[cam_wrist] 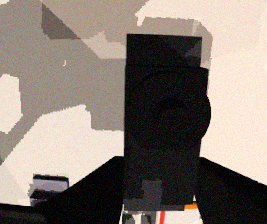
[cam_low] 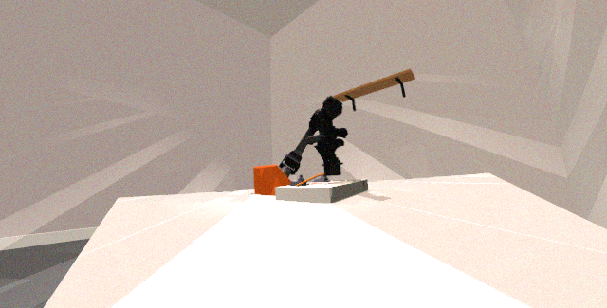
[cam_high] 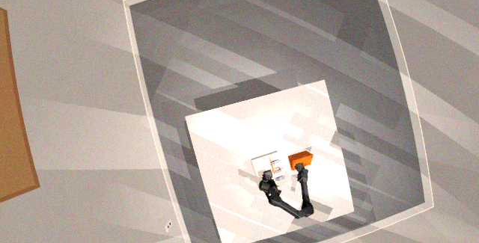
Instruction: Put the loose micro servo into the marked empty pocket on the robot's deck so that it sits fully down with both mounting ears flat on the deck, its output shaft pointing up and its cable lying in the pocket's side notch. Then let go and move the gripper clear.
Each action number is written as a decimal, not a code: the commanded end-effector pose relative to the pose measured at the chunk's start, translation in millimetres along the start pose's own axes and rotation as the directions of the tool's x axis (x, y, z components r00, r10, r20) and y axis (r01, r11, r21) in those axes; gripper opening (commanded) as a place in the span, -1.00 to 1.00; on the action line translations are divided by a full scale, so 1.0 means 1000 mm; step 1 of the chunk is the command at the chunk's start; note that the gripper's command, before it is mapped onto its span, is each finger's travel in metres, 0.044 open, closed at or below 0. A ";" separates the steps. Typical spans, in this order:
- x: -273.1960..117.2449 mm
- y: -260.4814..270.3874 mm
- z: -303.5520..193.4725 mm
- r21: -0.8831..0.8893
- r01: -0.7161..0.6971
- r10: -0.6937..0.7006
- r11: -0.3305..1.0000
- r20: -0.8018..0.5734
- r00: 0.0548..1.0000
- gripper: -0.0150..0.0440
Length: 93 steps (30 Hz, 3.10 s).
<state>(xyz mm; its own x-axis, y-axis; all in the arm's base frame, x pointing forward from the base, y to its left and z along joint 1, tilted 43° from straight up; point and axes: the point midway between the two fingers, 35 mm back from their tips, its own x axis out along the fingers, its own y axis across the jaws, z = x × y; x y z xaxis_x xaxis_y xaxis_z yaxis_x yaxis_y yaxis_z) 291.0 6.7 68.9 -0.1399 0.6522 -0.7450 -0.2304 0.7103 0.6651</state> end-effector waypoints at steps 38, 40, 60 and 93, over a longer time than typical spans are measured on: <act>0.010 0.002 -0.109 0.027 -0.003 0.003 1.000 -0.004 1.000 -0.49; 0.013 0.002 -0.109 0.027 -0.003 0.003 1.000 -0.004 1.000 -0.49; 0.022 0.003 -0.109 0.026 -0.004 0.004 1.000 -0.004 1.000 -0.49; 0.049 0.003 -0.109 0.026 -0.004 0.004 1.000 -0.003 1.000 -0.49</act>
<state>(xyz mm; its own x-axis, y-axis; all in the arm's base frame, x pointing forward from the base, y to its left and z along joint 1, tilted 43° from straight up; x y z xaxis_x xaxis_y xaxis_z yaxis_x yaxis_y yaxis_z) 178.2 10.0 30.7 -0.1472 0.6534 -0.7426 -0.2091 0.7132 0.6690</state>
